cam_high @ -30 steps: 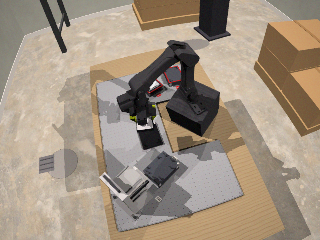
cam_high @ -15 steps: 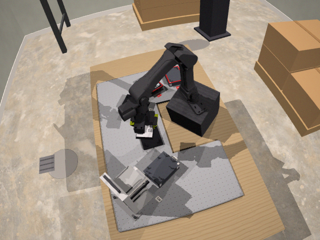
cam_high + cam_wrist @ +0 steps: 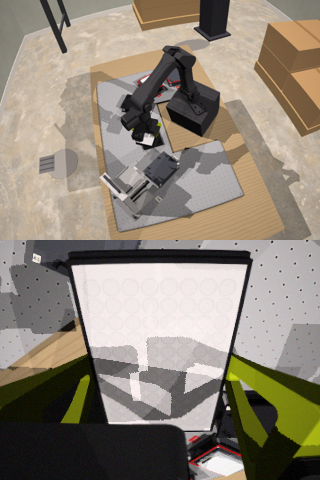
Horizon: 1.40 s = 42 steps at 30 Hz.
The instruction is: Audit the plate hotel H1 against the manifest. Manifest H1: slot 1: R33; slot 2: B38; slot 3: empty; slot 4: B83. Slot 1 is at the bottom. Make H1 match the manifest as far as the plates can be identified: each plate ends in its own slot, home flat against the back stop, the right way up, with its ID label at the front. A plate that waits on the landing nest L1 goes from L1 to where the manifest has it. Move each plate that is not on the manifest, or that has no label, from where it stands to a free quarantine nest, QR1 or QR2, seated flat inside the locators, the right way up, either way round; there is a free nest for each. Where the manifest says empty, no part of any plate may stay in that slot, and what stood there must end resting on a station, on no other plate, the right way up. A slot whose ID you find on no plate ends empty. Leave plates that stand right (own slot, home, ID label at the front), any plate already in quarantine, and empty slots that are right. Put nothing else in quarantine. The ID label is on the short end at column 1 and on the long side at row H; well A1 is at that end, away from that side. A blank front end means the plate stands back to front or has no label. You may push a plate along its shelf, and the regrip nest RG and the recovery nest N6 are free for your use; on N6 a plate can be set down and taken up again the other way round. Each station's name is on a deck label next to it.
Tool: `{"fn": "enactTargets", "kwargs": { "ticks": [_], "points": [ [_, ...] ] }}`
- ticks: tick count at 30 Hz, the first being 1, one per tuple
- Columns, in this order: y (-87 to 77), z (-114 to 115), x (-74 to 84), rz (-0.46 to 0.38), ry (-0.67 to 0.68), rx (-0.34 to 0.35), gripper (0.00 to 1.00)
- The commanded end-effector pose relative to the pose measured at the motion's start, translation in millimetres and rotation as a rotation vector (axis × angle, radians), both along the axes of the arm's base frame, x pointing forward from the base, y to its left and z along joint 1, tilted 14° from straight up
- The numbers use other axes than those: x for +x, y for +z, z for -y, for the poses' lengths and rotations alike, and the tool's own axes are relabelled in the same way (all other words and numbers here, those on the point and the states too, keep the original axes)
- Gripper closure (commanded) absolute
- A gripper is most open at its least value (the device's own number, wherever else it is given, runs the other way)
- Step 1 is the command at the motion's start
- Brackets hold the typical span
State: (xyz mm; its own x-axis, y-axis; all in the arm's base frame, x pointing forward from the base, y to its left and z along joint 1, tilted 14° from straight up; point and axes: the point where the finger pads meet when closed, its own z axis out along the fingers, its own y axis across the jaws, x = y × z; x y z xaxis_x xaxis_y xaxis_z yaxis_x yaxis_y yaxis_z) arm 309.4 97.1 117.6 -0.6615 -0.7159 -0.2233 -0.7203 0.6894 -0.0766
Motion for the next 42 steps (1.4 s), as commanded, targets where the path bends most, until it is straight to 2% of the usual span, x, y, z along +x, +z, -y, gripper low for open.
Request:
{"fn": "enactTargets", "kwargs": {
  "ticks": [1,9,20,37,38,39,42],
  "points": [
    [7.1,-12,4.3,-0.002,-0.100,0.020,0.14],
    [10.6,-32,5.5,-0.010,-0.192,0.042,0.14],
    [13.1,-69,1.8,-0.040,-0.441,0.096,0.14],
    [17.7,-117,-3.2,-0.039,-0.446,0.098,0.14],
    [16.8,-121,2.5,-0.022,-0.444,0.118,0.14],
    [1.4,-115,-4.8,-0.049,-0.449,0.087,0.14],
    [-1.7,-109,-0.9,-0.050,-0.467,0.086,0.14]
  ]
}}
